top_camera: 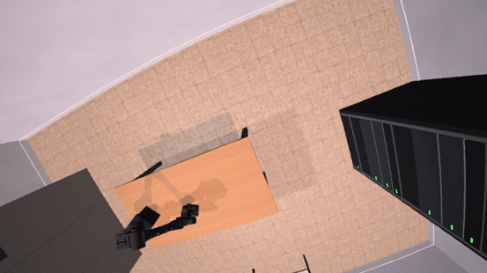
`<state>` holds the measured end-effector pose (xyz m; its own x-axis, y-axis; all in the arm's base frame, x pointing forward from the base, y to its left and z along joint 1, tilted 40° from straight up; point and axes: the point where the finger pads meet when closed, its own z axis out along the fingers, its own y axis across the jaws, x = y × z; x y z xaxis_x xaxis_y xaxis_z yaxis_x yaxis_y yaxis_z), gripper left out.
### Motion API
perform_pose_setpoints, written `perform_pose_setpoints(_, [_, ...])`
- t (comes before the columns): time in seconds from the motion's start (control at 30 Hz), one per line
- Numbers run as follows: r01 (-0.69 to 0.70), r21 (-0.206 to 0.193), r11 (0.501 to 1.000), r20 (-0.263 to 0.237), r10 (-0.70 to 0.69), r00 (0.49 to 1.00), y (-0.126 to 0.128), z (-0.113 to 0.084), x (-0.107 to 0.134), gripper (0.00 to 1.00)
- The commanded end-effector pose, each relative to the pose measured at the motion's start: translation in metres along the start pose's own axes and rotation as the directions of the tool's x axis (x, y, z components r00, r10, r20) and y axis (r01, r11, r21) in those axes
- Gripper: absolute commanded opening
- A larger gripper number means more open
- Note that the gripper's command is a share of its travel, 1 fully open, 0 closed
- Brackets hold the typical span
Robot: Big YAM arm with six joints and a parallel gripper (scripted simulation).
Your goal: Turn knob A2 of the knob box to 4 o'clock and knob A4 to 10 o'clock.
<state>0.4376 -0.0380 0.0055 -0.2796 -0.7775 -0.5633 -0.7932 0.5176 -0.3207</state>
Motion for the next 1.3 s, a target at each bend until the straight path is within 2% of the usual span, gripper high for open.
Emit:
perform_pose_setpoints(0.0, [-0.002, 0.003, 1.000, 0.003, 0.002, 1.000, -0.0036, 0.0036, -0.0017, 0.08])
perform_pose_setpoints(0.67, [-0.030, 0.004, 1.000, 0.003, 0.030, 1.000, -0.0036, 0.0035, -0.0017, 0.08])
perform_pose_setpoints(1.27, [-0.195, 0.004, 0.981, 0.003, 0.195, 0.981, -0.0040, 0.0033, -0.0014, 0.08])
